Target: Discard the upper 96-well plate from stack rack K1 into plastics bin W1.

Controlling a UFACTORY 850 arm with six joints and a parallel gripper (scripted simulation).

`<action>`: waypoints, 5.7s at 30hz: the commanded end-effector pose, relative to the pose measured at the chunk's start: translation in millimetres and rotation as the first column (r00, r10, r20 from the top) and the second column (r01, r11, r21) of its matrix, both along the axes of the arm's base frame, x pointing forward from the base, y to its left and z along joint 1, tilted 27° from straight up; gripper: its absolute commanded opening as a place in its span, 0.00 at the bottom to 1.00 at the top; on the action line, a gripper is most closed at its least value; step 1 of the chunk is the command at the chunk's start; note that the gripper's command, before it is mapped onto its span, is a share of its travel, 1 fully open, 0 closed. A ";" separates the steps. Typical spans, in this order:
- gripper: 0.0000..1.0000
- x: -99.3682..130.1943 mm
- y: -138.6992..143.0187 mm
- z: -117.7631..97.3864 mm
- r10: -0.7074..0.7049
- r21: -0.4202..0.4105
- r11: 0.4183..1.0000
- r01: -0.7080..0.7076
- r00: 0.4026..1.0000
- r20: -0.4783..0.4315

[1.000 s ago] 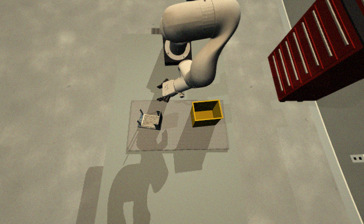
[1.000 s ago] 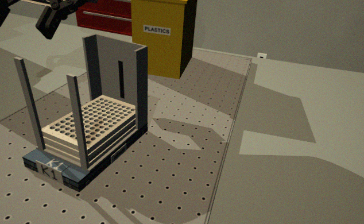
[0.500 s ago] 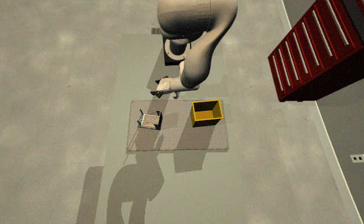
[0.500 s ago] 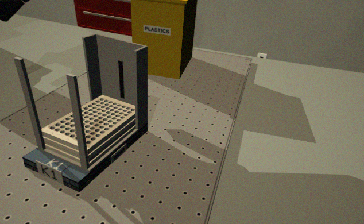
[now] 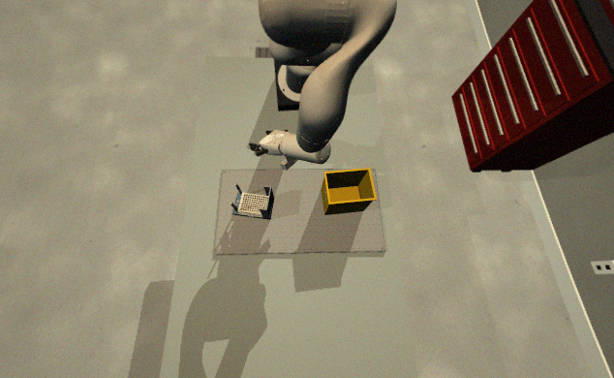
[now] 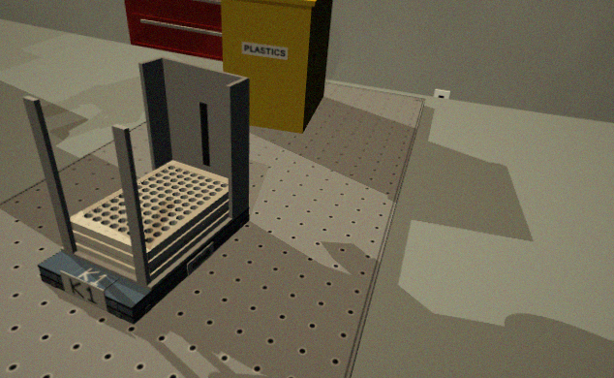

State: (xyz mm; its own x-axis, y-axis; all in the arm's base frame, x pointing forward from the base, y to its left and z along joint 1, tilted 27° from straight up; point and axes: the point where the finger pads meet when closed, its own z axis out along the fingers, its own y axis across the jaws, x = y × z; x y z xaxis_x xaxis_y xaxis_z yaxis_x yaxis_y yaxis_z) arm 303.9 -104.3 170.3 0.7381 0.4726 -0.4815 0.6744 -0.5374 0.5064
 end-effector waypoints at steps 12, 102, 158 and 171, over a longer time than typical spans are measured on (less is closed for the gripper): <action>1.00 -10.5 10.0 4.5 -0.375 0.151 0.920 0.361 0.924 0.079; 1.00 167.6 -6.8 151.9 -0.740 0.811 -0.546 0.208 -0.574 -0.351; 1.00 202.8 2.6 78.8 -0.740 0.811 -0.546 0.208 -0.574 -0.351; 1.00 211.5 4.9 60.8 -0.740 0.811 -0.546 0.208 -0.574 -0.351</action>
State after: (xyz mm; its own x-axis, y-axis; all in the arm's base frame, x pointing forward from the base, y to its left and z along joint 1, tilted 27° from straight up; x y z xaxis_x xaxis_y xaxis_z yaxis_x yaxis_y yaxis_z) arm 513.2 -99.5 233.5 0.0551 -0.9934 -0.1009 -0.9013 -0.0060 -0.4332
